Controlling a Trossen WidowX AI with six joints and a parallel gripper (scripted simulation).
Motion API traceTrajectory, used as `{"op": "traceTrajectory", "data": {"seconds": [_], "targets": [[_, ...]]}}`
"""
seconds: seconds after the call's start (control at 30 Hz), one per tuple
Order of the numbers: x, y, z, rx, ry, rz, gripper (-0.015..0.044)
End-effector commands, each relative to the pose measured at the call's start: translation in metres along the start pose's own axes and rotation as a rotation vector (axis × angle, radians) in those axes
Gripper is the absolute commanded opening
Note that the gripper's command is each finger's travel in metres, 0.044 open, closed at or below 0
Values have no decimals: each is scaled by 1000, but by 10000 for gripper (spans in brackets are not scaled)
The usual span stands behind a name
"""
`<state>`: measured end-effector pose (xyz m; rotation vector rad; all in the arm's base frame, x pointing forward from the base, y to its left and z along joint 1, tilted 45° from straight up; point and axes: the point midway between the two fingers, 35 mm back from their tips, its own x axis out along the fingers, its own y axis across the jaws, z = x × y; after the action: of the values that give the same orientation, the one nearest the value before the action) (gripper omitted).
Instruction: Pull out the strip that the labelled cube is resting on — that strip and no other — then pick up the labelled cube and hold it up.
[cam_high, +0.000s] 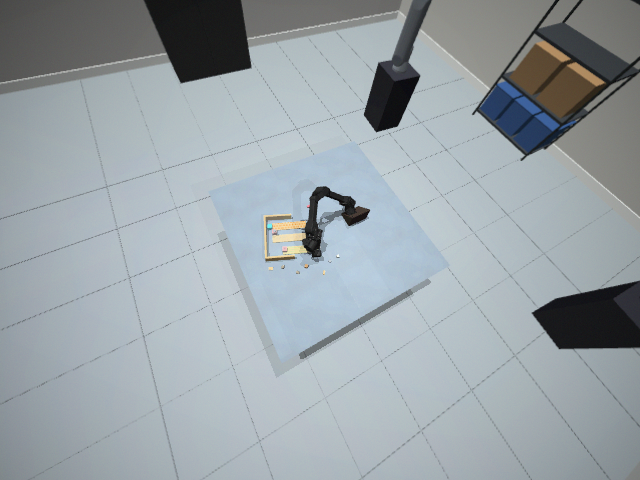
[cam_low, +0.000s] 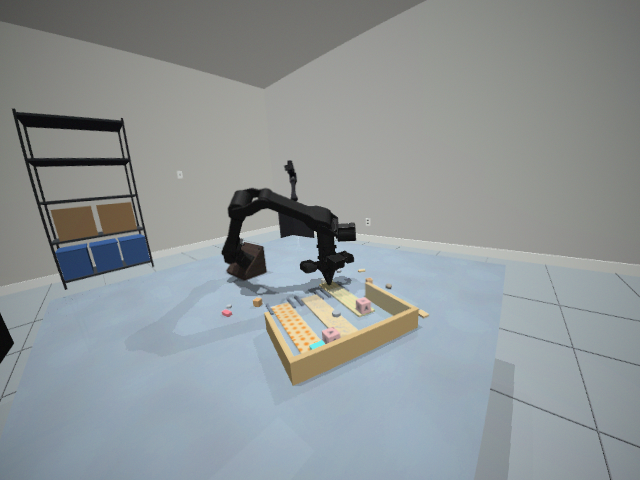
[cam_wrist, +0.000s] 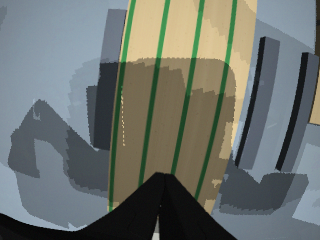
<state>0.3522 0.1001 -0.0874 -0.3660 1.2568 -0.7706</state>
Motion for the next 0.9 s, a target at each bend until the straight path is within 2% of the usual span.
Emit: {"op": "traceTrajectory", "data": {"seconds": [0.0,0.87], "targets": [[4,-2,-13,-5,23,-4,0],[3,-2,-51,-6,24,-4,0]]}}
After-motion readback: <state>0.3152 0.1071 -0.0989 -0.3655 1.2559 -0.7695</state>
